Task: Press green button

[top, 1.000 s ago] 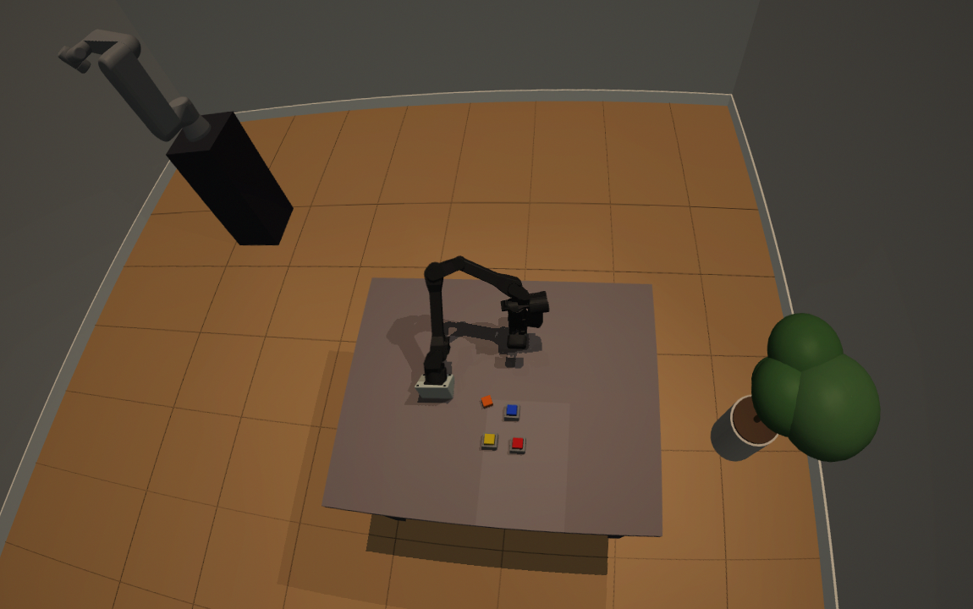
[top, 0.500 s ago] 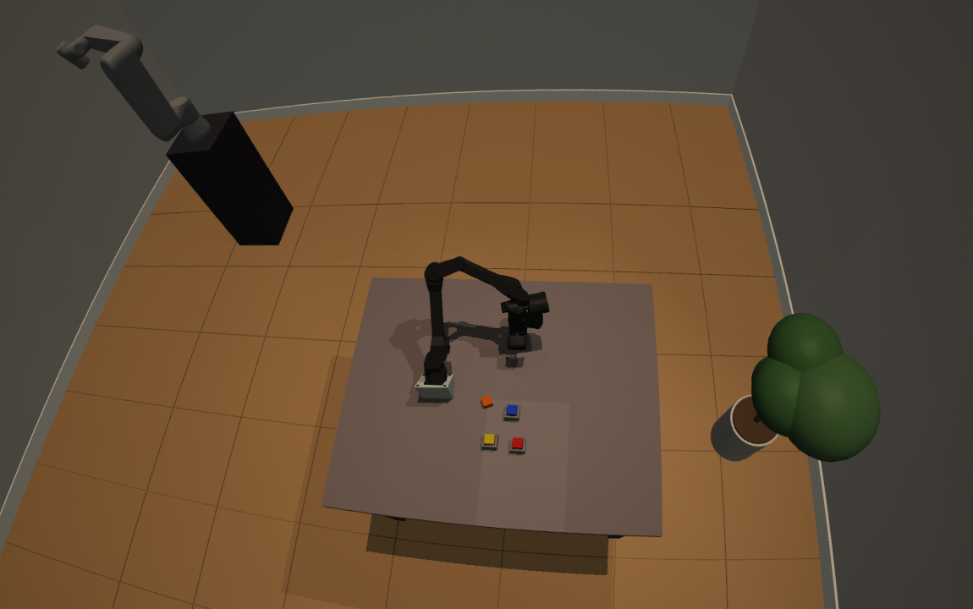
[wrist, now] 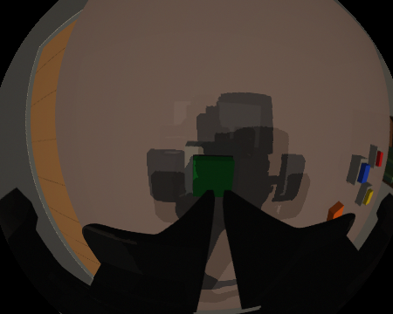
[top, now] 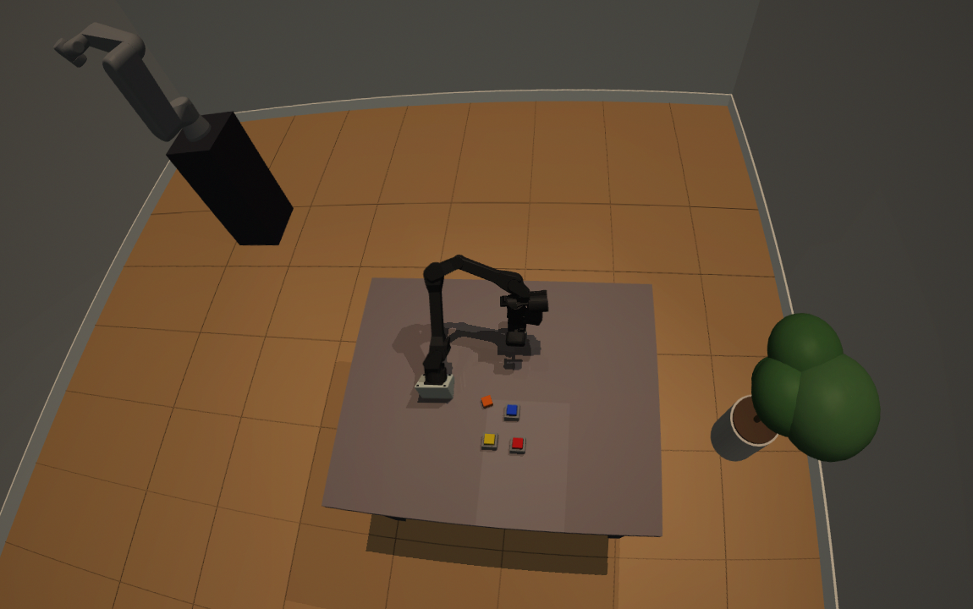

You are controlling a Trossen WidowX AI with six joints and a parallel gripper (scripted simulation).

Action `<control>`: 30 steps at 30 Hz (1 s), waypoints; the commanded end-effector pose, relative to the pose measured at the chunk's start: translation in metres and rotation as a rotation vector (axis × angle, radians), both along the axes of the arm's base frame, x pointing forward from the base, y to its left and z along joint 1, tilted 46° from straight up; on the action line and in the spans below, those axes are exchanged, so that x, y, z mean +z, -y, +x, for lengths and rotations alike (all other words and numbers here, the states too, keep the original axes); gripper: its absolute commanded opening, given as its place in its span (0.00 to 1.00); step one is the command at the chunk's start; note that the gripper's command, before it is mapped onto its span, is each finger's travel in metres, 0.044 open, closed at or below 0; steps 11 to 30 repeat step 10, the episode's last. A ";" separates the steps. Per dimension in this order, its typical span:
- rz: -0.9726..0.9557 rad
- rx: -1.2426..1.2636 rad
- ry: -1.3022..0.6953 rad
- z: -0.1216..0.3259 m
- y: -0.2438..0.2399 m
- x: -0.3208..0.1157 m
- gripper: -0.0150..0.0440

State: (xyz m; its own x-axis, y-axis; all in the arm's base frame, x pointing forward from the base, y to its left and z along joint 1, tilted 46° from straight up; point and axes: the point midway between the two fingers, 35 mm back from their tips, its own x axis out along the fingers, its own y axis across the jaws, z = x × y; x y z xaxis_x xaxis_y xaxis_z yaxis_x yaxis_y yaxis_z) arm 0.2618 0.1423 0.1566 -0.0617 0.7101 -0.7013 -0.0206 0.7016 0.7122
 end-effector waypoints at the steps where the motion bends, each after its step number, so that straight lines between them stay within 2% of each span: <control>1: -0.001 0.001 0.006 -0.005 0.020 0.016 0.42; 4: 0.001 0.002 0.004 -0.018 0.048 0.039 0.56; 9: 0.002 0.002 0.003 -0.019 0.050 0.041 0.78; 30: 0.002 0.002 0.003 -0.019 0.050 0.041 0.78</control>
